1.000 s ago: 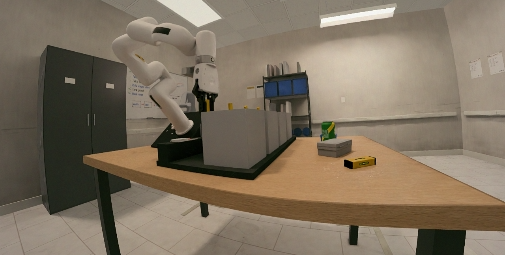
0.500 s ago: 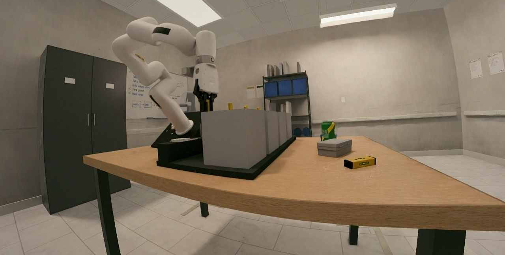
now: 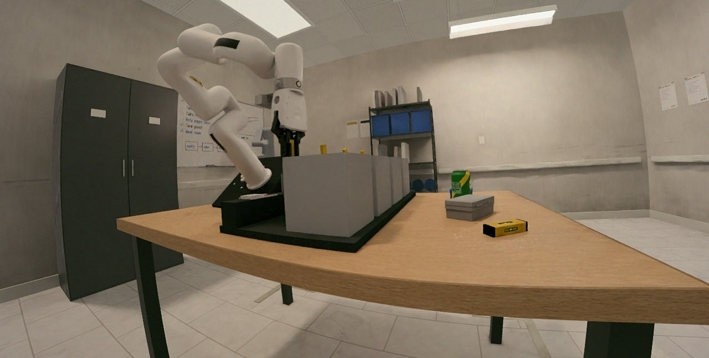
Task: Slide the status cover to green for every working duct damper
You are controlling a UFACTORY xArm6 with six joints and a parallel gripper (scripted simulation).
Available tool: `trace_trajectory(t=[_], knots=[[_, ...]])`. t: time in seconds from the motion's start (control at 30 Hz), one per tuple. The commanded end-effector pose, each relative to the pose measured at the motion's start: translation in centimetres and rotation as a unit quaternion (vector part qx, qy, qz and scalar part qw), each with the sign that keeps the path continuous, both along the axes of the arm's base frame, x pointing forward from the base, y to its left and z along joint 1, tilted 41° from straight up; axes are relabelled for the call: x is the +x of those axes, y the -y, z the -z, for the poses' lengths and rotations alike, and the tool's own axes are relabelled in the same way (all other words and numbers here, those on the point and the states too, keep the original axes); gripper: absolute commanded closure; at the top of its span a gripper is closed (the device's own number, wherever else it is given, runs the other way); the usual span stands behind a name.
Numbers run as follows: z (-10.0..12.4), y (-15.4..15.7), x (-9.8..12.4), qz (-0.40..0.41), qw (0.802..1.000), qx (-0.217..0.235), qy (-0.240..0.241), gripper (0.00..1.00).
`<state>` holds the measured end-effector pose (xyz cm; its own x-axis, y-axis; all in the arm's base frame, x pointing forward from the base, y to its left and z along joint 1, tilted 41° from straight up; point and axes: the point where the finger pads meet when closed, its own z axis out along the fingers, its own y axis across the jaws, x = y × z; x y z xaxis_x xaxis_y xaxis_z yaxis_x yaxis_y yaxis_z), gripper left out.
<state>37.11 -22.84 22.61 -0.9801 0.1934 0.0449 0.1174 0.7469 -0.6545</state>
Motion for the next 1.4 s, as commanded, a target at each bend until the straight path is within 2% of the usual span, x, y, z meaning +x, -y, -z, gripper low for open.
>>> trace_trajectory(t=[0.0, 0.87, 1.37], knots=[[-0.12, -0.02, 0.1, -0.001, 1.0, 0.0, 0.002, 0.81], [-0.15, 0.01, 0.1, -0.001, 1.0, 0.002, 0.002, 0.81], [-0.35, 0.26, 0.06, 0.0, 1.0, 0.018, 0.005, 0.81]])
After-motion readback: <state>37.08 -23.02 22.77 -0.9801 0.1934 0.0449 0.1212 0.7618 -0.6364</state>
